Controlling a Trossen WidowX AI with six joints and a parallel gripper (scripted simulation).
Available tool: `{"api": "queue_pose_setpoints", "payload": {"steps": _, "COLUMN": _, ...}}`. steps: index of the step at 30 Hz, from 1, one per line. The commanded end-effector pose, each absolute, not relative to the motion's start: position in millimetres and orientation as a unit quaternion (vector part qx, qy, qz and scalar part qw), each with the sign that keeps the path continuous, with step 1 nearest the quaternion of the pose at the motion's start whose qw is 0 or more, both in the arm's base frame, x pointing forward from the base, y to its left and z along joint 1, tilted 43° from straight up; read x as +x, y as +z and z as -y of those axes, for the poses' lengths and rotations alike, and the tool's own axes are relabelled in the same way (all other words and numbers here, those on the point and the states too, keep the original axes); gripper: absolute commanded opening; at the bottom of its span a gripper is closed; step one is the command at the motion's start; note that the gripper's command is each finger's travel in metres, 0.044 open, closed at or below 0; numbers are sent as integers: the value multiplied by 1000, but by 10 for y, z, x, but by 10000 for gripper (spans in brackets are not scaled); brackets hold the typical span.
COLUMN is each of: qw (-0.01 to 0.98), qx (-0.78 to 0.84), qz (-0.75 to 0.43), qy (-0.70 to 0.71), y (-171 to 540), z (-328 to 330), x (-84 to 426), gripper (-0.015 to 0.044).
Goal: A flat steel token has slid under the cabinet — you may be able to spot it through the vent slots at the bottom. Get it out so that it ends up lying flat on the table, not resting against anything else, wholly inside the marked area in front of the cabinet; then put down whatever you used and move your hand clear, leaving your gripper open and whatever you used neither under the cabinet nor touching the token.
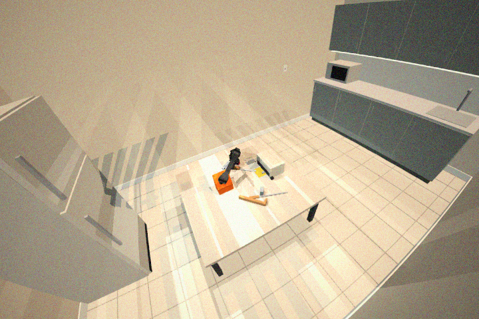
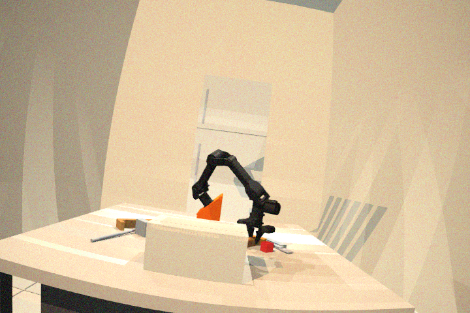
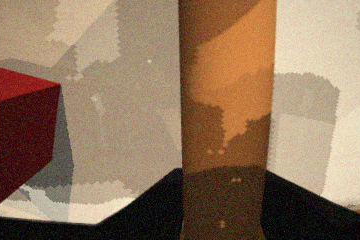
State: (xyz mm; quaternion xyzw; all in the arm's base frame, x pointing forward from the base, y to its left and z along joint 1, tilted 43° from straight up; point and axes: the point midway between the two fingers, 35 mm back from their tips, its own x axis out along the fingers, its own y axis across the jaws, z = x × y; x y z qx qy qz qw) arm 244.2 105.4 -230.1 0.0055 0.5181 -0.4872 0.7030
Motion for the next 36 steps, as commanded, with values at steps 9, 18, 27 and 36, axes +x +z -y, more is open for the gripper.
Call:
{"api": "queue_pose_setpoints", "payload": {"steps": 9, "qw": 706, "qx": 10, "qz": -518, "qy": -484, "y": -2354, "z": -1159, "x": 2491, "gripper": 0}}
{"api": "queue_pose_setpoints", "payload": {"steps": 18, "qw": 706, "qx": 10, "qz": -517, "qy": -484, "y": -2391, "z": -1201, "x": 2520, "gripper": 0}}
{"api": "queue_pose_setpoints", "payload": {"steps": 27, "qw": 706, "qx": 11, "qz": -517, "qy": -484, "y": -2427, "z": -1243, "x": 2547, "gripper": 0}}
{"api": "queue_pose_setpoints", "payload": {"steps": 36, "qw": 706, "qx": 11, "qz": -517, "qy": -484, "y": -2404, "z": -1217, "x": 2600, "gripper": 0}}
